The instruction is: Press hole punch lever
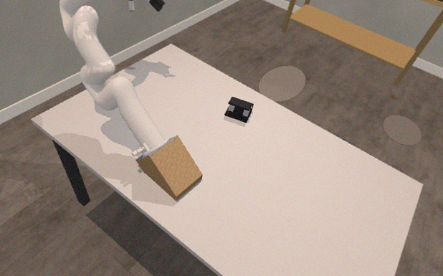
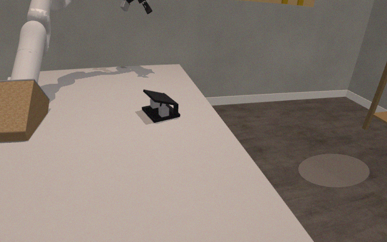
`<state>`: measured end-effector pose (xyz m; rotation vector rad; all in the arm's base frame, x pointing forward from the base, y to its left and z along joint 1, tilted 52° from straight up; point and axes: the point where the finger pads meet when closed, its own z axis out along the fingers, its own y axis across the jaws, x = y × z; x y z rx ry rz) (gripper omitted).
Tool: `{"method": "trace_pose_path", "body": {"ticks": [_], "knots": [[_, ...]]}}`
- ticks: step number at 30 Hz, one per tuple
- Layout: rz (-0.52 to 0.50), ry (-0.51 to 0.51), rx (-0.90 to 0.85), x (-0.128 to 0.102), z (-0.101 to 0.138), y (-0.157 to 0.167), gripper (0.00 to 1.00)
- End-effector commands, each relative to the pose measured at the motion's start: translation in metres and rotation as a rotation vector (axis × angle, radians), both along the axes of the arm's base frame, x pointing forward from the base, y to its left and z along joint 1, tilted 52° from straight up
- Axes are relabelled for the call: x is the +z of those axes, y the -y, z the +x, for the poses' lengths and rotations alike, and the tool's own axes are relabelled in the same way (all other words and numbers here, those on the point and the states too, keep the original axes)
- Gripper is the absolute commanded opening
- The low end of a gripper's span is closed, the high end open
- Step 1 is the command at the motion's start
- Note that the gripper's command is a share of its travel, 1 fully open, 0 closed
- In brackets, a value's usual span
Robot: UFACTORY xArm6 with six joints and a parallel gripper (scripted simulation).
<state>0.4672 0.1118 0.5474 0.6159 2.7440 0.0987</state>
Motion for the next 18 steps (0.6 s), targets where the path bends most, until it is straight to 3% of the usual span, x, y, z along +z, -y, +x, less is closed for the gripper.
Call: {"method": "trace_pose_path", "body": {"ticks": [1,3,11,13,14,18], "knots": [[0.05,-0.07,-0.089,-0.035,0.018,0.006,1.0],[0.064,-0.089,-0.114,-0.045,0.023,0.008,1.0],[0.169,-0.231,-0.314,-0.117,0.051,0.025,1.0],[0.169,-0.231,-0.314,-0.117,0.051,0.025,1.0],[0.206,-0.28,-0.389,-0.143,0.059,0.033,1.0],[0.241,-0.327,-0.462,-0.166,0.065,0.04,1.0]]}}
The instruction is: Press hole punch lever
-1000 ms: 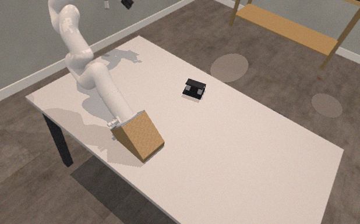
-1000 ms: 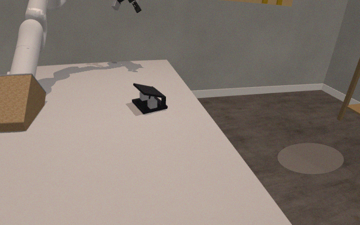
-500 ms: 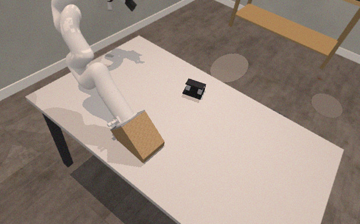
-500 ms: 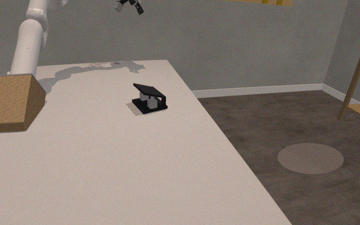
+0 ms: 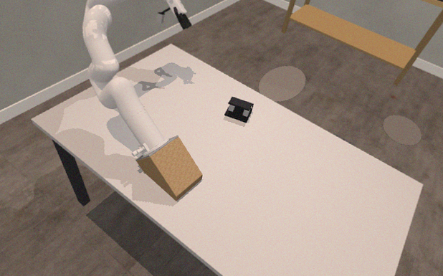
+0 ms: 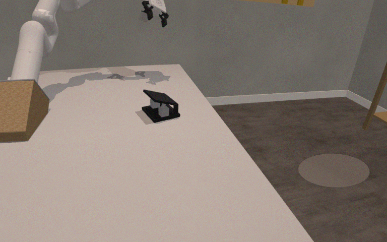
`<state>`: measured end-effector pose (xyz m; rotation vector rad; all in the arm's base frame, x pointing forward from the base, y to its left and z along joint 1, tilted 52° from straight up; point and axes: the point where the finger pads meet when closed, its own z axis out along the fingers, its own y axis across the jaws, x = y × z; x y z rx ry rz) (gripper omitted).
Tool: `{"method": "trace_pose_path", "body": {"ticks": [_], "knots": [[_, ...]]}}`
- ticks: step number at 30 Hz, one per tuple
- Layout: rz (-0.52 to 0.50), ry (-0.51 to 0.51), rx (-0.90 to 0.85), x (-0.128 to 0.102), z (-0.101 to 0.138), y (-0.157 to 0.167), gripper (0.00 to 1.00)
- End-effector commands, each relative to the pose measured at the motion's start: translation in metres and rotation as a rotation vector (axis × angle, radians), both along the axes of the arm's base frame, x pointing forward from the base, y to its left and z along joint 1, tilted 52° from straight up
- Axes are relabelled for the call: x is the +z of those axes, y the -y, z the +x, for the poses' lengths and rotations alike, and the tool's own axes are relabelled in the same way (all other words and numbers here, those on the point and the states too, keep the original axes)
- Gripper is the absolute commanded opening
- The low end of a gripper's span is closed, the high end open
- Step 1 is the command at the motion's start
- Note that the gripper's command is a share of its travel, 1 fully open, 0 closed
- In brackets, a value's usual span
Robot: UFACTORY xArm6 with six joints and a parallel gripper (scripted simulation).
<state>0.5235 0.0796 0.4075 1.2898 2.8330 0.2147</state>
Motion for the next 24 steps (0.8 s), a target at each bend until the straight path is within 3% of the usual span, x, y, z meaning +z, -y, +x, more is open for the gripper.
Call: {"method": "trace_pose_path", "body": {"ticks": [1,10,12,13,24], "knots": [[0.052,-0.069,-0.107,-0.036,0.011,0.012,1.0],[0.163,-0.231,-0.37,-0.114,0.022,0.041,1.0],[0.163,-0.231,-0.37,-0.114,0.022,0.041,1.0],[0.198,-0.284,-0.459,-0.138,0.023,0.051,1.0],[0.315,-0.471,-0.78,-0.22,0.019,0.086,1.0]]}}
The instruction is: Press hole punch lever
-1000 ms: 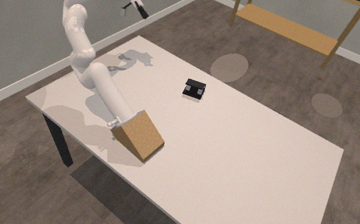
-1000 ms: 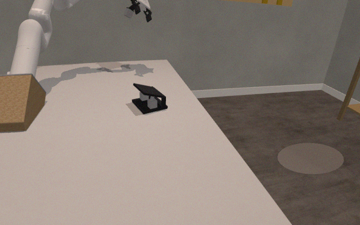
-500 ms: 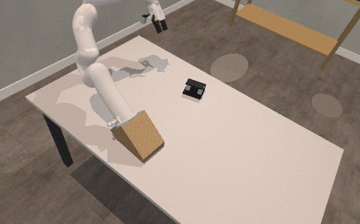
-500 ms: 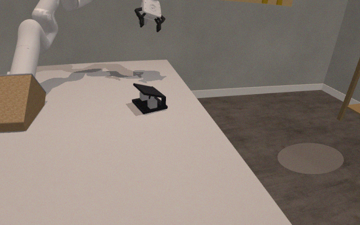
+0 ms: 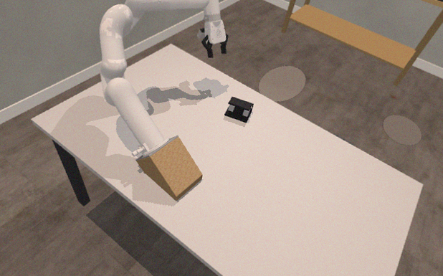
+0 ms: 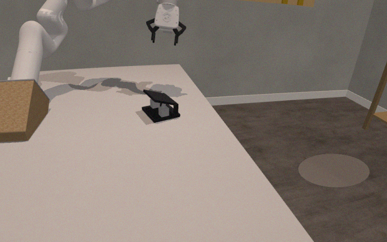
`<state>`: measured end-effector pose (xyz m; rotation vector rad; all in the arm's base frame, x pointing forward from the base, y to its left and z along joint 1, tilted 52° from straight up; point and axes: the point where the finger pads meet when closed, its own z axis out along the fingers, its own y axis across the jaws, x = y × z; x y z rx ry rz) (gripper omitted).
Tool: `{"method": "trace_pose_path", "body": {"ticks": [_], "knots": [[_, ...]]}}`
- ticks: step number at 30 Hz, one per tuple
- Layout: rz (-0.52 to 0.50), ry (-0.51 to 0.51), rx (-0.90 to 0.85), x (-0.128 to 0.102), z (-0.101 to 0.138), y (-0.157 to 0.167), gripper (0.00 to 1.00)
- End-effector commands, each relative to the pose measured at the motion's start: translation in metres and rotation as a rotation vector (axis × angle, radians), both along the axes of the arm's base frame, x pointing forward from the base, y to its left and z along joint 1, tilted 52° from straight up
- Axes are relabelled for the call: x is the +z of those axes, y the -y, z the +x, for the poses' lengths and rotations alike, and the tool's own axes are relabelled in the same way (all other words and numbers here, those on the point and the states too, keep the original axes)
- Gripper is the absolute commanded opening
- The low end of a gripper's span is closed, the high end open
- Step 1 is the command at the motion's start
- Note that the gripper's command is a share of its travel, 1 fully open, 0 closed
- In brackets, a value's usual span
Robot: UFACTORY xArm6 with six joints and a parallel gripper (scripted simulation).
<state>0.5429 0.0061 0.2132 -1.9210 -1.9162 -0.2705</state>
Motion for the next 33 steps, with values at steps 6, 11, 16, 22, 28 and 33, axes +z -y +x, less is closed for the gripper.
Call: {"method": "trace_pose_path", "body": {"ticks": [6,11,16,22,28,33], "knots": [[0.101,-0.173,-0.297,-0.07,-0.008,0.032,1.0],[0.143,-0.255,-0.427,-0.099,-0.015,0.045,1.0],[0.194,-0.357,-0.588,-0.134,-0.026,0.061,1.0],[0.233,-0.441,-0.716,-0.161,-0.036,0.072,1.0],[0.301,-0.589,-0.934,-0.205,-0.056,0.089,1.0],[0.317,-0.626,-0.987,-0.215,-0.062,0.093,1.0]]}}
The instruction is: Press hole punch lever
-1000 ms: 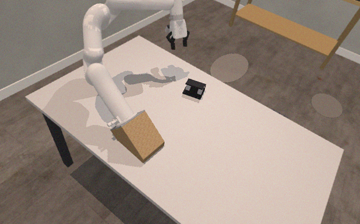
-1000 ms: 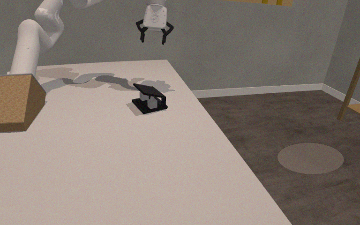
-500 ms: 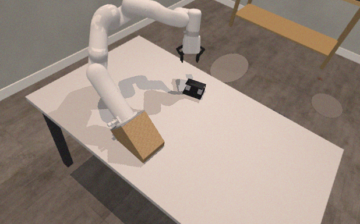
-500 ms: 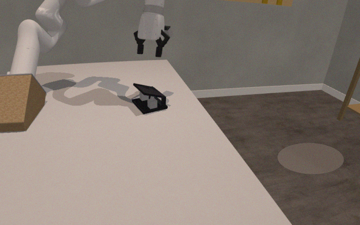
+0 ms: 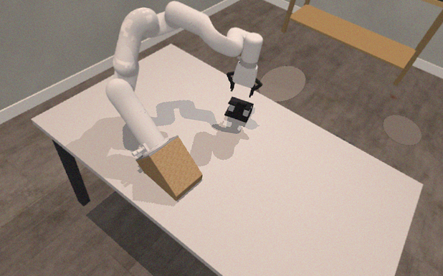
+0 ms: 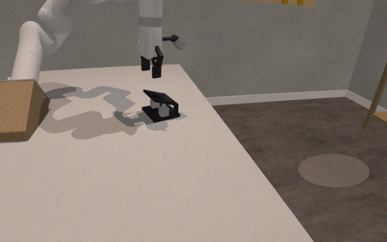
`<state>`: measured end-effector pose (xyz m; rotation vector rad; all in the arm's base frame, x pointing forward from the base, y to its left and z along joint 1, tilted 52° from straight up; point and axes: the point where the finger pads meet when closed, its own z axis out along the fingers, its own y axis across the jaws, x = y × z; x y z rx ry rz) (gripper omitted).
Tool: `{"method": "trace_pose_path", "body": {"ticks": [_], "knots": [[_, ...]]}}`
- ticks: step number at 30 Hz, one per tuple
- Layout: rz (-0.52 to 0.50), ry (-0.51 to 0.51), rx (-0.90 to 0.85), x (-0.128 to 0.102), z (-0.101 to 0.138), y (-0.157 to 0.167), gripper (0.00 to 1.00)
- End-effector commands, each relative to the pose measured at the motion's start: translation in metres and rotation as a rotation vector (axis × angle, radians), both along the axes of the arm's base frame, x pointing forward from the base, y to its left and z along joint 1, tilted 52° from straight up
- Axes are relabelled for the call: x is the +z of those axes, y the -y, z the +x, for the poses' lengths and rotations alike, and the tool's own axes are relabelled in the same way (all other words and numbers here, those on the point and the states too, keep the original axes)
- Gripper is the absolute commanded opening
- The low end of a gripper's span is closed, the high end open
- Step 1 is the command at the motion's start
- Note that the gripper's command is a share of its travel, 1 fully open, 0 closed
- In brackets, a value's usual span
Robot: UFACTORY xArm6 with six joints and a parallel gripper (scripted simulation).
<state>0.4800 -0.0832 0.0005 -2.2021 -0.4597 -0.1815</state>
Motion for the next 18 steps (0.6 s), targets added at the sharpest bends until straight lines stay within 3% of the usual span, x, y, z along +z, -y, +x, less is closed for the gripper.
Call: {"method": "trace_pose_path", "body": {"ticks": [1,2,18], "knots": [[0.003,-0.008,-0.026,-0.0023,0.0011,0.0037,1.0],[0.003,-0.008,-0.026,-0.0023,0.0011,0.0037,0.0],[0.003,-0.008,-0.026,-0.0023,0.0011,0.0037,0.0]]}}
